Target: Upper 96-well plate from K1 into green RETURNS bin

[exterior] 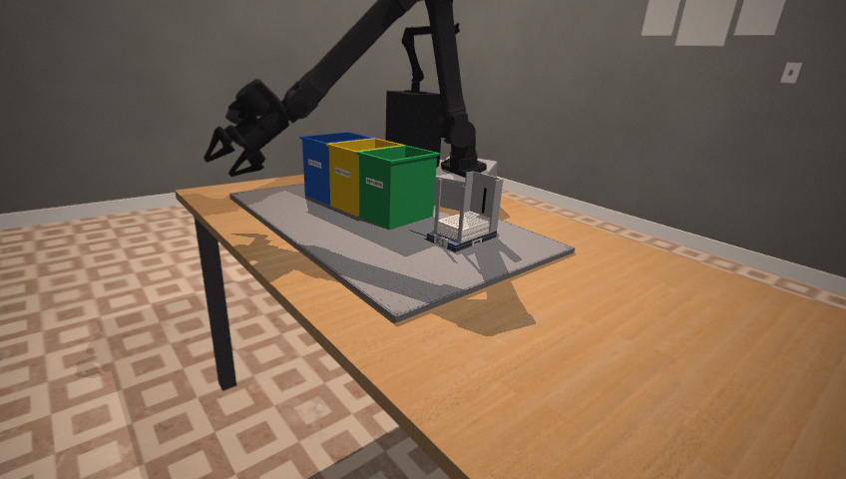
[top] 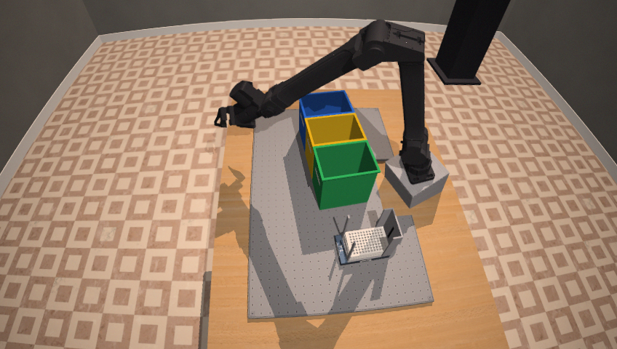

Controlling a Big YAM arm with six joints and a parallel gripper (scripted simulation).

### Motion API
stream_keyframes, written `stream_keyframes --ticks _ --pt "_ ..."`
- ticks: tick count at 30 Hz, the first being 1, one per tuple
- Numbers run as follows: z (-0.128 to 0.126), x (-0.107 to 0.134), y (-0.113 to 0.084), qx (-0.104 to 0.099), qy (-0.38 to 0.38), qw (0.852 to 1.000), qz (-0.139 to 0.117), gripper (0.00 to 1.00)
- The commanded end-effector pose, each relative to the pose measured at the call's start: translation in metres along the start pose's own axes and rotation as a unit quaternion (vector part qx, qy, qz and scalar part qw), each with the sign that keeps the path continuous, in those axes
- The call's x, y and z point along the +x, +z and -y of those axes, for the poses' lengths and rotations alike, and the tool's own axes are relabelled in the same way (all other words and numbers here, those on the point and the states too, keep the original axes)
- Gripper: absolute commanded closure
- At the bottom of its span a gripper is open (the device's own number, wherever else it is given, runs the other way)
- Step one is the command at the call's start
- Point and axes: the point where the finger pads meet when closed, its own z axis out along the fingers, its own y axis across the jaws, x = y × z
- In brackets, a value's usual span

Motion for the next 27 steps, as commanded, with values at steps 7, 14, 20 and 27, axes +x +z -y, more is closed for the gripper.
stream_keyframes --ticks 7,14,20,27 --pt "-0.005 -0.004 -0.002 -0.005 0.000 1.000 0.004 0.00" --pt "-0.005 -0.004 -0.002 -0.005 0.000 1.000 0.004 0.00" --pt "-0.051 -0.006 -0.013 -0.031 -0.033 0.999 -0.022 0.00" --pt "-0.040 0.039 -0.026 -0.007 -0.019 0.999 -0.035 0.00"
